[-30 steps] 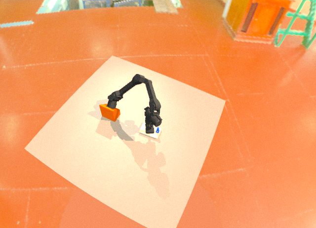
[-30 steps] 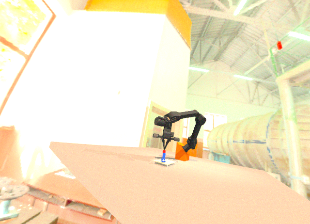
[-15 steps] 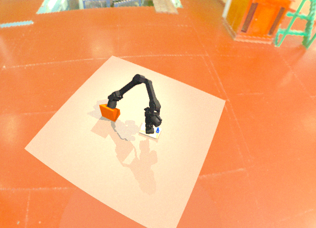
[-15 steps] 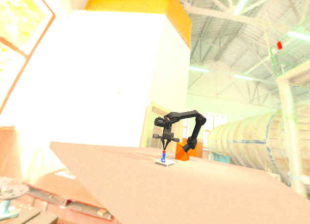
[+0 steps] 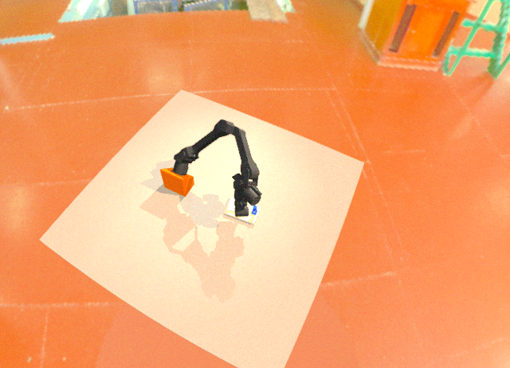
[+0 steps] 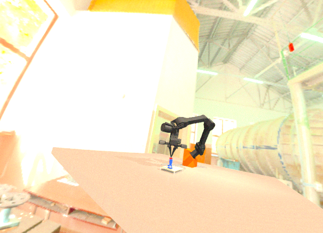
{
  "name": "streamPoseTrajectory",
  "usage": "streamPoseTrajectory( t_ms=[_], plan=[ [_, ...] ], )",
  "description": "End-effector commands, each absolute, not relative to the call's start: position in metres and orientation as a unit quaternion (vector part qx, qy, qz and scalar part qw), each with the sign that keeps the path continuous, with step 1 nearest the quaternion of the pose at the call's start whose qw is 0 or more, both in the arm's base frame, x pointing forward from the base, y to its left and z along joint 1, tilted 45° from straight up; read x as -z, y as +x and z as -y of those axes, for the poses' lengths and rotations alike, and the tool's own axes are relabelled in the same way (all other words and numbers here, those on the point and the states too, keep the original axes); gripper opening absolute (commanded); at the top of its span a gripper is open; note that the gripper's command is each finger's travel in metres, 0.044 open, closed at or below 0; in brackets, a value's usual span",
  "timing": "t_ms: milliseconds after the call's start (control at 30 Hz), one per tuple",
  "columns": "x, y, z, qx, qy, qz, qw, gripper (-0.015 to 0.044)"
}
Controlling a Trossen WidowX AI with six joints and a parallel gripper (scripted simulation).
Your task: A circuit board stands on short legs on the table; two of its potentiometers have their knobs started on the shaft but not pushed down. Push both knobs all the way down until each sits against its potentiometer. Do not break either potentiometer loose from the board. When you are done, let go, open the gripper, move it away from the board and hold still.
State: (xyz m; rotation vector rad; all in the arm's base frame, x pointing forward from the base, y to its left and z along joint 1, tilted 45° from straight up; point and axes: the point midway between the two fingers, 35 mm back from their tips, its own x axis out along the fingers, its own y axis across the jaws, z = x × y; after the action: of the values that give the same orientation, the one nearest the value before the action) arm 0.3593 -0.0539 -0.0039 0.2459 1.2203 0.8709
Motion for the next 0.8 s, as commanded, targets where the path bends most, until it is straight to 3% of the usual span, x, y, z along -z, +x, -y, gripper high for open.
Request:
streamPoseTrajectory(
  t_ms=[0, 767],
  plan=[
    [0.0115, 0.3616, 0.0432, -0.403, 0.109, -0.553, 0.721, 0.0],
    [0.0132, 0.3618, 0.0415, -0.403, 0.109, -0.553, 0.721, 0.0]
  ],
)
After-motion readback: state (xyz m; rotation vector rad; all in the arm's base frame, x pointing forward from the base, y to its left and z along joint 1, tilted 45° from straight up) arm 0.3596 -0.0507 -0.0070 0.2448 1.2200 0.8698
